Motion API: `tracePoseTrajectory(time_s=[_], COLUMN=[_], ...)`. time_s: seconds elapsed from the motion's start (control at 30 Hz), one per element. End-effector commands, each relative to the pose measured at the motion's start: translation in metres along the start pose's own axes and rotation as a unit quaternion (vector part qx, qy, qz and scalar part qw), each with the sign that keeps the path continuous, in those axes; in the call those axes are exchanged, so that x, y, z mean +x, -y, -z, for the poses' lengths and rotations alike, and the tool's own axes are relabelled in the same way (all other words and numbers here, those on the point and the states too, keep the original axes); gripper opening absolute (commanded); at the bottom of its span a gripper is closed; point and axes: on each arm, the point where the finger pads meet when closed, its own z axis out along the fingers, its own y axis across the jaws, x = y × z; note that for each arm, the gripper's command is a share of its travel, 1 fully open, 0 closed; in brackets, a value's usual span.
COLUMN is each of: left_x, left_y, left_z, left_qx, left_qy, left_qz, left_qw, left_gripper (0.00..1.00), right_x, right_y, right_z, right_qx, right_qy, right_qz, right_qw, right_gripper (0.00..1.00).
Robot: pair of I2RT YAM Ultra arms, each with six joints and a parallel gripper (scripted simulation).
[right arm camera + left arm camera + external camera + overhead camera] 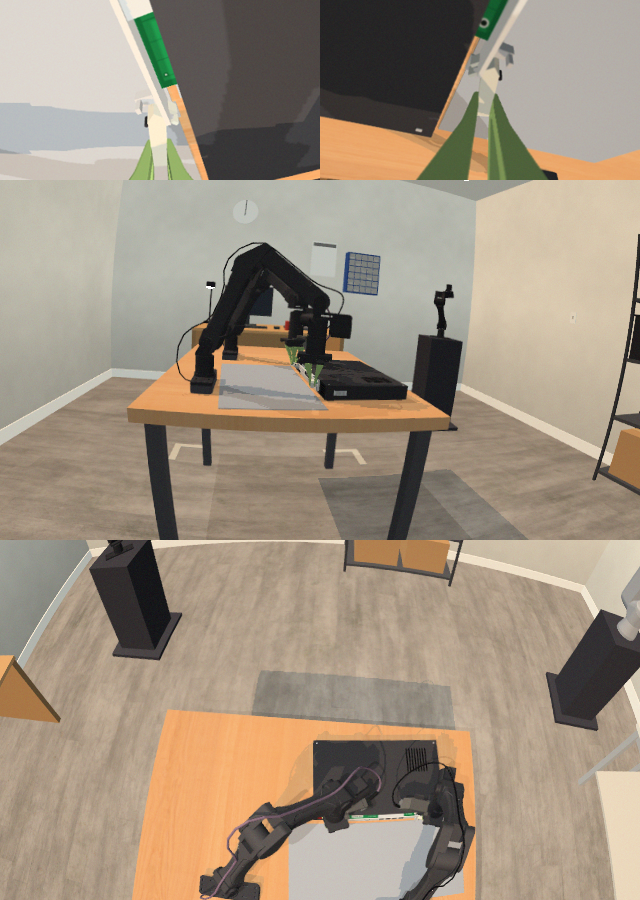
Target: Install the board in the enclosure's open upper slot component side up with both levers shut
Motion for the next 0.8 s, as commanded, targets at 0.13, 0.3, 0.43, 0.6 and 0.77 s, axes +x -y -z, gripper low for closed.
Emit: tracePoseTrajectory(time_s=[0.13,0.3,0.43,0.6,0.77], left_x=[-0.0063,-0.0063,-0.0063,-0.0063,-0.0068], left_y=[-0.0059,-0.0060,-0.0060,-0.0060,-0.0028], left_z=[0.0019,0.0019,0.0019,0.0019,0.0019], left_qx=[-0.015,-0.015,-0.015,-0.015,-0.015], left_qy=[0.009,0.009,0.009,0.009,0.010], left_qz=[0.035,0.035,0.035,0.035,0.108], left_qw=[0.999,0.999,0.999,0.999,0.994], left_gripper=[0.03,0.03,0.03,0.03,0.03], right_x=[-0.0067,-0.0067,-0.0067,-0.0067,-0.0049], right_y=[0.0033,0.0033,0.0033,0.0033,0.0028], right_z=[0.0048,0.0048,0.0048,0.0048,0.0049], right_qx=[0.020,0.020,0.020,0.020,0.022], right_qy=[0.010,0.010,0.010,0.010,0.006], right_qz=[-0.034,-0.034,-0.034,-0.034,-0.109], right_qw=[0.999,0.999,0.999,0.999,0.994], right_gripper=[0.03,0.03,0.03,0.03,0.03])
